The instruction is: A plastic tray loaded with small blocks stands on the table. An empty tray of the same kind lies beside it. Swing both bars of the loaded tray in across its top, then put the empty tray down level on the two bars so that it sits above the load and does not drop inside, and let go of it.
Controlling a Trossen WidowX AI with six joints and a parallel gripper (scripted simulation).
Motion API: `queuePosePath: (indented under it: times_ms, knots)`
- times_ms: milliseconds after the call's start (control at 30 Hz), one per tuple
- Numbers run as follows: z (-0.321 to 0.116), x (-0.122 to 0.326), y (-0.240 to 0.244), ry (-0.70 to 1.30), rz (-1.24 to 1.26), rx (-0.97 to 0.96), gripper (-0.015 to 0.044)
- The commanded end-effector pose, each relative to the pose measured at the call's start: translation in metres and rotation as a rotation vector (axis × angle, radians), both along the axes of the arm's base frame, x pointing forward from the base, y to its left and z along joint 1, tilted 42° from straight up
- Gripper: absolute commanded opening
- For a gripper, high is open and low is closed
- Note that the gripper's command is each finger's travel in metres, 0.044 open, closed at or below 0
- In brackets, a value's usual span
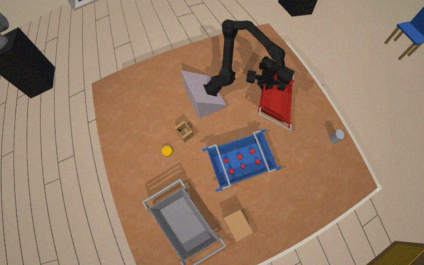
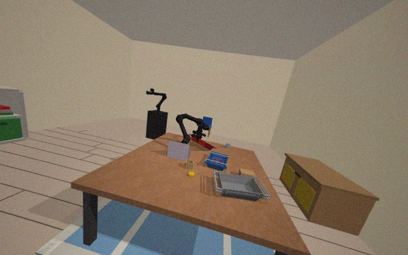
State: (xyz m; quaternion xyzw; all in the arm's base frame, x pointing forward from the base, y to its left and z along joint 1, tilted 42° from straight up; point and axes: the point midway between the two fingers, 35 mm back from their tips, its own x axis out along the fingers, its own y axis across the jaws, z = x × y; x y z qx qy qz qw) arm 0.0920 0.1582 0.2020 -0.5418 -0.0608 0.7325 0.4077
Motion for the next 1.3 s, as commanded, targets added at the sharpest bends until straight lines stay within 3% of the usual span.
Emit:
queuePosePath:
  times_ms: [0,600,1267]
  knots:
    - [0.020,0.006,0.001,-0.018,-0.002,0.017,0.0000]
    - [0.084,0.024,0.002,-0.019,-0.002,0.017,0.0000]
    - [0.087,0.025,0.002,-0.019,-0.002,0.017,0.0000]
